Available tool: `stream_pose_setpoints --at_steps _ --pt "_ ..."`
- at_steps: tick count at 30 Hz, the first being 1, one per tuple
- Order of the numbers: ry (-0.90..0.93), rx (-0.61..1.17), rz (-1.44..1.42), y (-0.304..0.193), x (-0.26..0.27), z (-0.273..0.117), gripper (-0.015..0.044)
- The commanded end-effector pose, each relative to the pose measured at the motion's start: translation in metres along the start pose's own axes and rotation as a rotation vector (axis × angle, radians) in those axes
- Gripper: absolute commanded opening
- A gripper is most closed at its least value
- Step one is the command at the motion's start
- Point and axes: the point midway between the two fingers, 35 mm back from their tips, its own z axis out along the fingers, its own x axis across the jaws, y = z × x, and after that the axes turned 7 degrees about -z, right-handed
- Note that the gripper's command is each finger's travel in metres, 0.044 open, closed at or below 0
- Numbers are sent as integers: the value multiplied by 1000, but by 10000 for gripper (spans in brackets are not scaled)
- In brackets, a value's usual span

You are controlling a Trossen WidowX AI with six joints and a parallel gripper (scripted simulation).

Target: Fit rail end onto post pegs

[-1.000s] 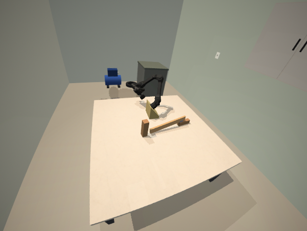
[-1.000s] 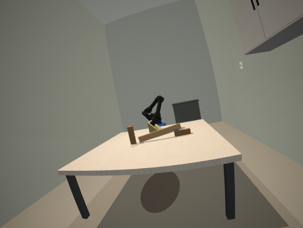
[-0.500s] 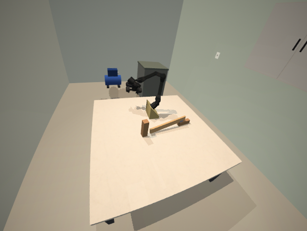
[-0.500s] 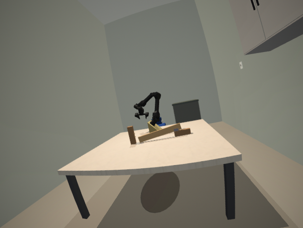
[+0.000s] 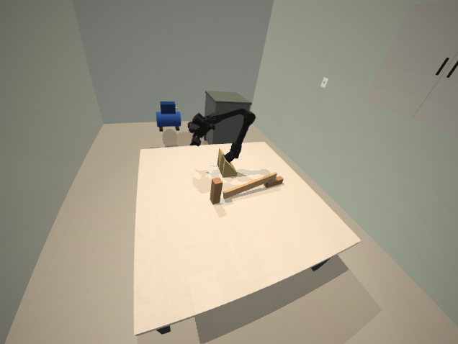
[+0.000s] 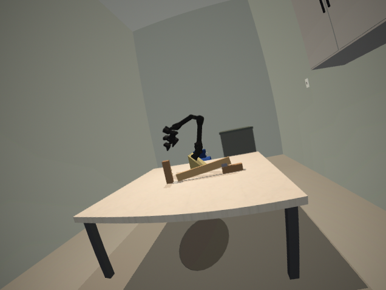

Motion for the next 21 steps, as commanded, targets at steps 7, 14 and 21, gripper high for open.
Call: stream_pose_setpoints --at_steps 7,14,21 --pt "235 -185 -1015 -14 133 -75 440" --pt "353 -326 -1624 -58 204 -116 440" --pt "480 -499 -2222 -125 260 -153 440"
